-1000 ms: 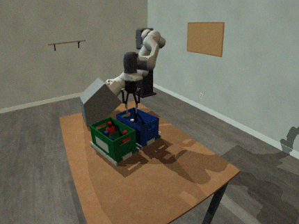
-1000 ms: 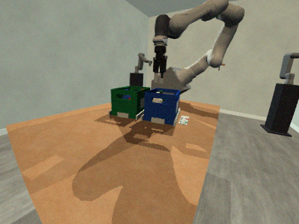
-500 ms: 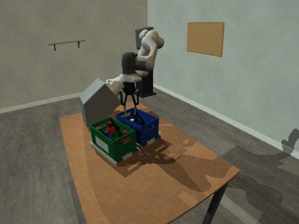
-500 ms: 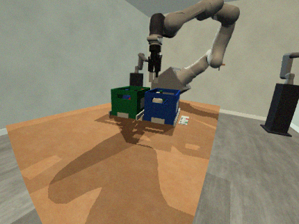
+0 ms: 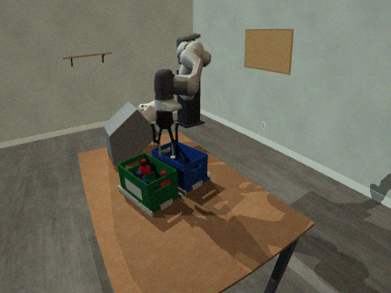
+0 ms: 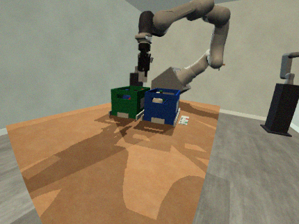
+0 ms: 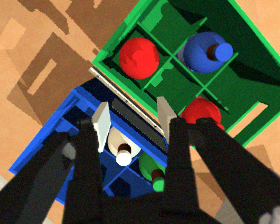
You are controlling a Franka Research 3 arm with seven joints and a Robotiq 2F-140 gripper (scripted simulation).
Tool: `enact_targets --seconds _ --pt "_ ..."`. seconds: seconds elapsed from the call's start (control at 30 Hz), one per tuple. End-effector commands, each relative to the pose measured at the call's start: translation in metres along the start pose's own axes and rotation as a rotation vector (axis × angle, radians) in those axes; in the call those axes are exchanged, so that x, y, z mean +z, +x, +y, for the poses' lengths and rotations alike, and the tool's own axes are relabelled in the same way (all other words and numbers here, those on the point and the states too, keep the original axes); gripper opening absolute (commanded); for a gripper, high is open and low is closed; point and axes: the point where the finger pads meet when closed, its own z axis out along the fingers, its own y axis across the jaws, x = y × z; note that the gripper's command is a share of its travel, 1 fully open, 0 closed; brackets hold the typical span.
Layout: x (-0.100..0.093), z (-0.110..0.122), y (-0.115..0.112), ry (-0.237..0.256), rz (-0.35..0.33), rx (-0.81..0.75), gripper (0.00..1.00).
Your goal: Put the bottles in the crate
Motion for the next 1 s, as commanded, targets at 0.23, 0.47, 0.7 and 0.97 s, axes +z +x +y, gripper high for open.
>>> enact_targets --seconds 0.23,0.47,0.7,0.97 --pt "0.003 0.01 0.036 0.0 -0.018 0.022 0.38" --pt "0.003 0.016 0.057 0.0 -0.018 0.022 0.38" --pt "0.003 0.016 0.057 0.0 -0.018 0.022 0.38" --pt "0.003 0.016 0.057 0.0 -0.018 0.022 0.38"
